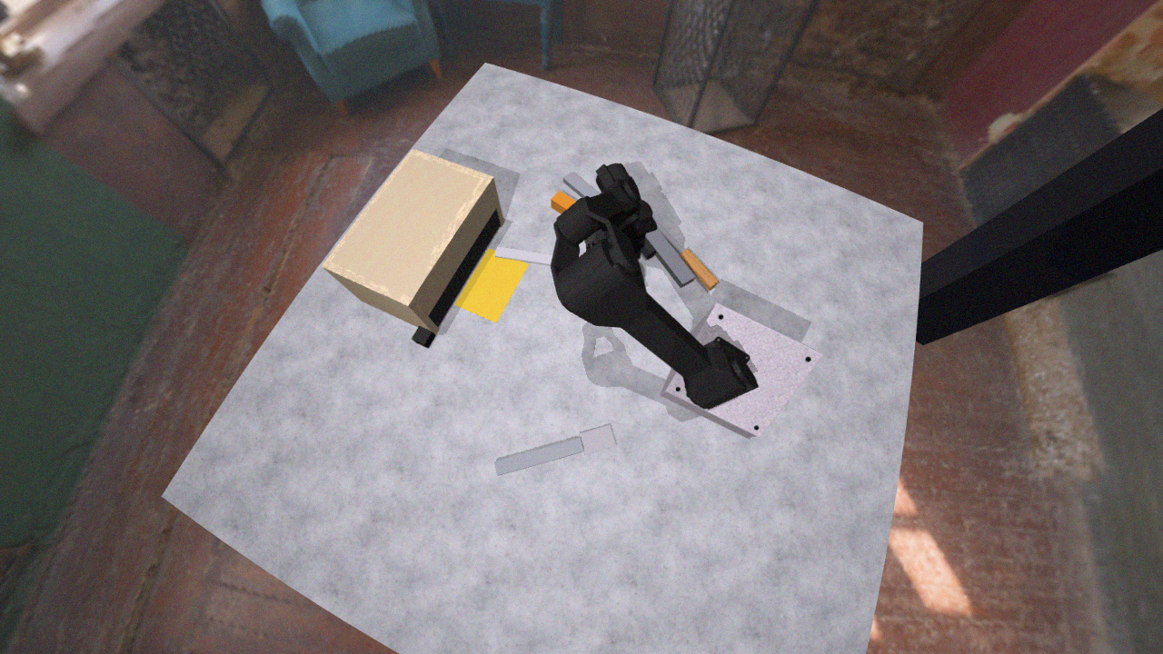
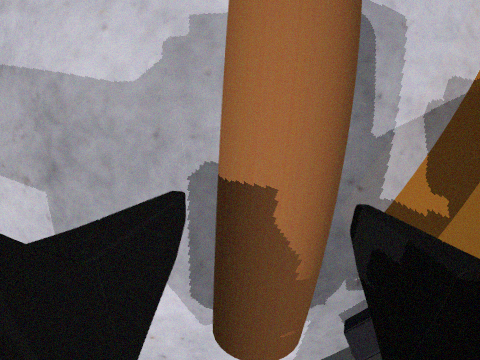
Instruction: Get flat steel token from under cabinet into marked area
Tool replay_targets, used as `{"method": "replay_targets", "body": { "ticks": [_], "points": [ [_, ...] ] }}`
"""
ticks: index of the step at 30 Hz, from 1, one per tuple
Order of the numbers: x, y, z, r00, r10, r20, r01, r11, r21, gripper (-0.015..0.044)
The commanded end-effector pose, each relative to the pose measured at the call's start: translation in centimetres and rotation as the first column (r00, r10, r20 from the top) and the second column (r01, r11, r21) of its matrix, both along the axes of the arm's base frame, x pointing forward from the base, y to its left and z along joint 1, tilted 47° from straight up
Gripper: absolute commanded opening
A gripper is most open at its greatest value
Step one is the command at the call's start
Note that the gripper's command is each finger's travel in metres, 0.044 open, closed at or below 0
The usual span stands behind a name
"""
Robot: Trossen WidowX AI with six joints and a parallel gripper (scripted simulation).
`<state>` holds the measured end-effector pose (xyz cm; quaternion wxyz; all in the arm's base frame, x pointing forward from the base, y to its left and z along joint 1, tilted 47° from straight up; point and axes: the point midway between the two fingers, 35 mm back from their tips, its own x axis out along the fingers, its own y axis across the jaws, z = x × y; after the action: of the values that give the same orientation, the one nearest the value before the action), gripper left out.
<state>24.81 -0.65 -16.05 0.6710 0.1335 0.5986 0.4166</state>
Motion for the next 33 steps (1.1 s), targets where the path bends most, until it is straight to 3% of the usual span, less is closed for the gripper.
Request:
{"method": "replay_targets", "body": {
  "ticks": [1, 9, 32, 33],
  "points": [
    [-0.39, 0.12, -0.28, 1.000, -0.001, -0.011, 0.001, 1.000, 0.001, 0.0270],
    [-0.39, 0.12, -0.28, 1.000, -0.001, -0.011, 0.001, 1.000, 0.001, 0.0270],
    [0.00, 0.00, -0.01, 1.000, 0.000, 0.001, 0.000, 1.000, 0.000, 0.0116],
    [0.00, 0.00, -0.01, 1.000, 0.000, 0.001, 0.000, 1.000, 0.000, 0.0090]
  ]
}}
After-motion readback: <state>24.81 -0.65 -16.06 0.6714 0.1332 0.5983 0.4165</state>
